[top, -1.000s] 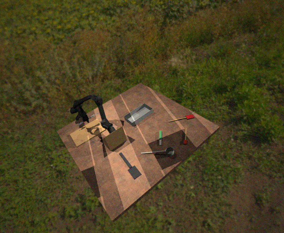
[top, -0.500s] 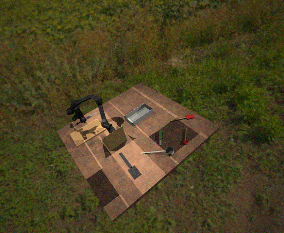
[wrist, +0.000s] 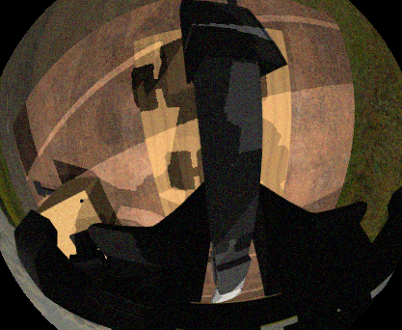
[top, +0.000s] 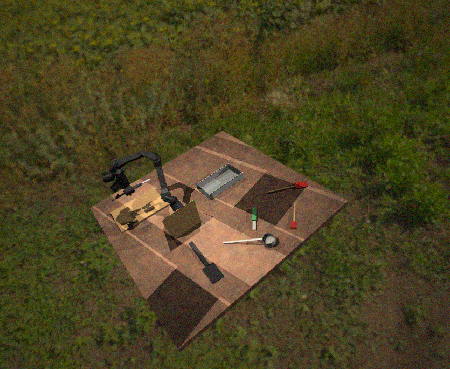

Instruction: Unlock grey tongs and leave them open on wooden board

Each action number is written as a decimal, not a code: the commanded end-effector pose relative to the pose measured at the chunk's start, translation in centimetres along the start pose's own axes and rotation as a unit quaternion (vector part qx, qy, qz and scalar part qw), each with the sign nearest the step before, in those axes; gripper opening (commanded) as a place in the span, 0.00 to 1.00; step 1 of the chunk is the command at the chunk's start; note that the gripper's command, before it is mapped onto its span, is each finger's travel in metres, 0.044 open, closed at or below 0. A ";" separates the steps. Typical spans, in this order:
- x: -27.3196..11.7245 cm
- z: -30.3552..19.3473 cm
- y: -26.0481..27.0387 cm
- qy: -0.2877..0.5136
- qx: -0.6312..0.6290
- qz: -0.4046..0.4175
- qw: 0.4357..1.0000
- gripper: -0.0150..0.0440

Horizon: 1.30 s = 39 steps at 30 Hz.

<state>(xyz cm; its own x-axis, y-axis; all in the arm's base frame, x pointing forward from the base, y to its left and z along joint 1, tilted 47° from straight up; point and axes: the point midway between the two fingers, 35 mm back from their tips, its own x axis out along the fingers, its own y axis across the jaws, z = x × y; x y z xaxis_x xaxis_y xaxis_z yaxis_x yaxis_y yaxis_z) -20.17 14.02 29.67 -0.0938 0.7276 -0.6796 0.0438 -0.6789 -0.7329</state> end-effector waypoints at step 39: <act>1.1 -1.6 2.0 -0.299 0.079 0.188 0.932 0.00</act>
<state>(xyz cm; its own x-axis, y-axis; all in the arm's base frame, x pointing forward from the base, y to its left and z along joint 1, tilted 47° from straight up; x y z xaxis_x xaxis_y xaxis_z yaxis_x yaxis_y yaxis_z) -18.61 13.83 26.92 -0.5838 0.3008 -0.7541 0.0303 -0.9201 -0.3904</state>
